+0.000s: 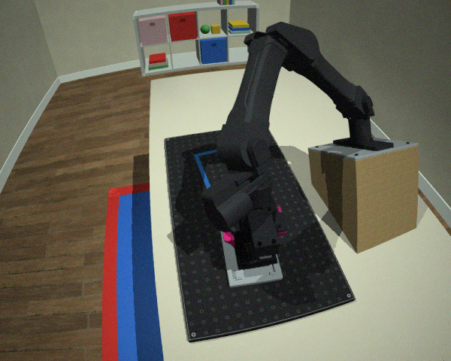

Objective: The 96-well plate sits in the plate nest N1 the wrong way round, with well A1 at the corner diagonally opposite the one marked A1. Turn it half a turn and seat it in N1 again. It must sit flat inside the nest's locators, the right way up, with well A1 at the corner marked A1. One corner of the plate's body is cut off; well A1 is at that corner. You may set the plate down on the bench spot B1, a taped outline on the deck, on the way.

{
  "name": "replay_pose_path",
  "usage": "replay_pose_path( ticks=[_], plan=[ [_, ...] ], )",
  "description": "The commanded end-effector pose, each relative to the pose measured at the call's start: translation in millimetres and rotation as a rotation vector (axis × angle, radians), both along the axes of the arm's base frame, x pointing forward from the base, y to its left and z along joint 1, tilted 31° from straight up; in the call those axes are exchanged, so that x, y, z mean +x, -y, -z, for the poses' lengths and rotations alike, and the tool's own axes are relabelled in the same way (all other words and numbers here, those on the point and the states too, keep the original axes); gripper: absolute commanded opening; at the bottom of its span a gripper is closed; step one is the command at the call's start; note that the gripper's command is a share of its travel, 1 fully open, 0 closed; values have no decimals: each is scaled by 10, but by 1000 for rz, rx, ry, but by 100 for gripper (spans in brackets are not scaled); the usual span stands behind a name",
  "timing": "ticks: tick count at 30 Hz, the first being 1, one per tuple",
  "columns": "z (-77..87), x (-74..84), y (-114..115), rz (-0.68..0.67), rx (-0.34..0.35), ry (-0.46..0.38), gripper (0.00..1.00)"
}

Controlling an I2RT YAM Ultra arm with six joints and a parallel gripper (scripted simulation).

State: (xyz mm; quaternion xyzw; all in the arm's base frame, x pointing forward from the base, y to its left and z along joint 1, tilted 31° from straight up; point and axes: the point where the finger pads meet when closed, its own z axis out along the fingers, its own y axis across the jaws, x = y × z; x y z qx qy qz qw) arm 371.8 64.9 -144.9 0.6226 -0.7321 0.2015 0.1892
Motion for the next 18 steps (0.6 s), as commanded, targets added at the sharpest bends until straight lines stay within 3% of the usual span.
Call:
replay_pose_path(
  ticks=[1, 18],
  plan=[
    [-147, 85, -154, -15, 21, 30, 0],
    [-361, 84, -283, -15, 22, 30, 0]
  ],
)
